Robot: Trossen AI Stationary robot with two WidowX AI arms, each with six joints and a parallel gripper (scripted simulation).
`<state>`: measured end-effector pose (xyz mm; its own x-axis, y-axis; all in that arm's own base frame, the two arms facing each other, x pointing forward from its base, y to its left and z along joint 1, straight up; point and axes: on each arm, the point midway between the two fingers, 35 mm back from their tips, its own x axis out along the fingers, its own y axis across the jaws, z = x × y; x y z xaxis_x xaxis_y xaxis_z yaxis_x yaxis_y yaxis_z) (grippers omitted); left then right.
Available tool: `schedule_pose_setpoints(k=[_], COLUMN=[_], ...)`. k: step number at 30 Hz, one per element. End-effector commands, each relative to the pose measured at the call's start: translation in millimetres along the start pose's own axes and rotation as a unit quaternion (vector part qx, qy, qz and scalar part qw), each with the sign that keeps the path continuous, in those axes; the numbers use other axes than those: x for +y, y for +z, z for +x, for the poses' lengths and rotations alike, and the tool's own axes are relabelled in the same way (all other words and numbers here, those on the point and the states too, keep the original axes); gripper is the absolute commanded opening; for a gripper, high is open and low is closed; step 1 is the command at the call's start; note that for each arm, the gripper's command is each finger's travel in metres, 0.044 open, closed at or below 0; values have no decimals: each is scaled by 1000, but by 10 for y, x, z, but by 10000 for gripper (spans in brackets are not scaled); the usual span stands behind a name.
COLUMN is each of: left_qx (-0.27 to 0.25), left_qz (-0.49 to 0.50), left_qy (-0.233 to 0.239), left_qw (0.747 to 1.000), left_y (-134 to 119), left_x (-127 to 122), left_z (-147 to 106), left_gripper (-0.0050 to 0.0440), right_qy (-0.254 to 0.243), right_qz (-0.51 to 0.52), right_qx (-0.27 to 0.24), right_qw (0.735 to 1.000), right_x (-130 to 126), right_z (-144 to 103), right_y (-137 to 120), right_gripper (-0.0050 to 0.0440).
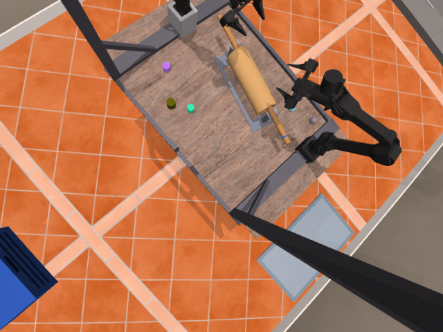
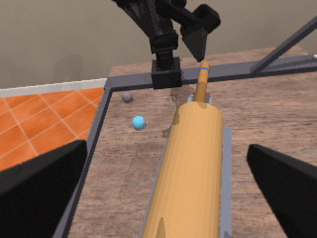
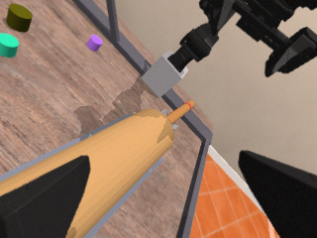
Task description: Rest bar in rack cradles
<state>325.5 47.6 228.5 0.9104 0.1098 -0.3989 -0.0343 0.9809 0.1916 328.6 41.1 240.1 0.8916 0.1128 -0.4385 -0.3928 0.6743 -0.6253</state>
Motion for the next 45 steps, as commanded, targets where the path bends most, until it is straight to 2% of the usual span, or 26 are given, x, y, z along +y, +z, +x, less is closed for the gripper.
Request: schedule_pose_setpoints(k=[1,6,9,11,15,21,23,27,30,45], left_qx=[-63,-117,-117,-124,-184,-242,-249,-244,-240,-243], left_qz=[-18,-39,-39,-41,-65,-95,-100,-97,-87,-93], left_qy=[4,-3,-3,-3,-15,-31,-33,-32,-34,-36], left_qw=[998,992,992,991,981,965,963,964,966,965], left_y=[265,467,467,501,728,917,943,929,921,940], left_x=[-50,-123,-123,-123,-195,-275,-280,-277,-283,-273], left_z=[-115,-216,-216,-226,-389,-560,-580,-553,-553,-578], left_gripper=[440,440,440,440,440,440,440,440,440,440], right_qy=[-56,-96,-90,-103,-135,-157,-158,-159,-156,-154], right_qz=[93,187,180,204,290,383,395,395,374,371], right_qx=[-39,-84,-80,-93,-147,-215,-225,-226,-206,-215], right_qw=[993,974,976,969,936,884,876,876,891,890], right_x=[-196,-373,-349,-410,-585,-754,-777,-782,-743,-802], right_z=[-103,-206,-178,-231,-376,-559,-583,-590,-513,-558], right_y=[62,105,116,116,159,197,211,215,182,260], right_gripper=[440,440,440,440,440,440,440,440,440,440])
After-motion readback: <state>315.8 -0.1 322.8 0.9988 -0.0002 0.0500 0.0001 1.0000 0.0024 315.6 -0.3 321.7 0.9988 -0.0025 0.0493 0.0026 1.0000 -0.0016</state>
